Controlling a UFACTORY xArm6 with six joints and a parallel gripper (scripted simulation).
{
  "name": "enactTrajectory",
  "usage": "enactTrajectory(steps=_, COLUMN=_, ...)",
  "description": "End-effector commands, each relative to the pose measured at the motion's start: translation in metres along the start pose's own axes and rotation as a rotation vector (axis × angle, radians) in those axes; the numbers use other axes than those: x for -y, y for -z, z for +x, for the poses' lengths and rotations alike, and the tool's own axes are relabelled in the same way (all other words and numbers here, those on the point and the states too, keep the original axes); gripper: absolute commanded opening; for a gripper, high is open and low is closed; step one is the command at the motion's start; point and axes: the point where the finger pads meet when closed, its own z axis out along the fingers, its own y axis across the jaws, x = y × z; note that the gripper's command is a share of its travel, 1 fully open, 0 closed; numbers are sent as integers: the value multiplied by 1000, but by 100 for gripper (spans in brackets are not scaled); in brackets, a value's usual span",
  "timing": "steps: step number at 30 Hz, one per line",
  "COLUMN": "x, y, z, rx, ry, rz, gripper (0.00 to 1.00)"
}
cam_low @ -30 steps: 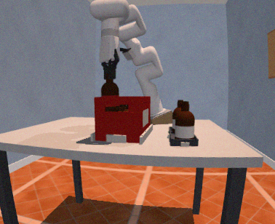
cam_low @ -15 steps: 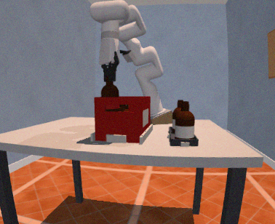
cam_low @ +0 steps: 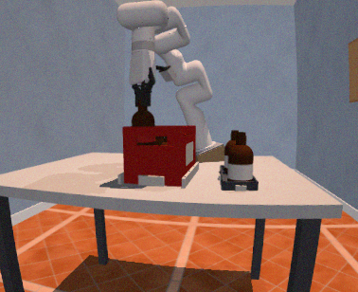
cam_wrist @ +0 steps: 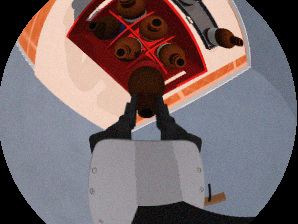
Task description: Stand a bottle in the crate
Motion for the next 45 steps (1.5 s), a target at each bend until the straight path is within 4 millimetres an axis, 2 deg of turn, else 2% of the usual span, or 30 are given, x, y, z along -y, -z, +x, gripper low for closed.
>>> enactTrajectory(steps=1, x=0, y=2, z=-1, rx=3, ry=-1, rz=-2, gripper=0)
enactTrajectory(steps=19, x=0, y=-3, z=-1, rx=3, ry=-1, rz=-2, gripper=0)
enactTrajectory(steps=45, x=0, y=-30, z=-1, rx=3, ry=-1, rz=-2, gripper=0)
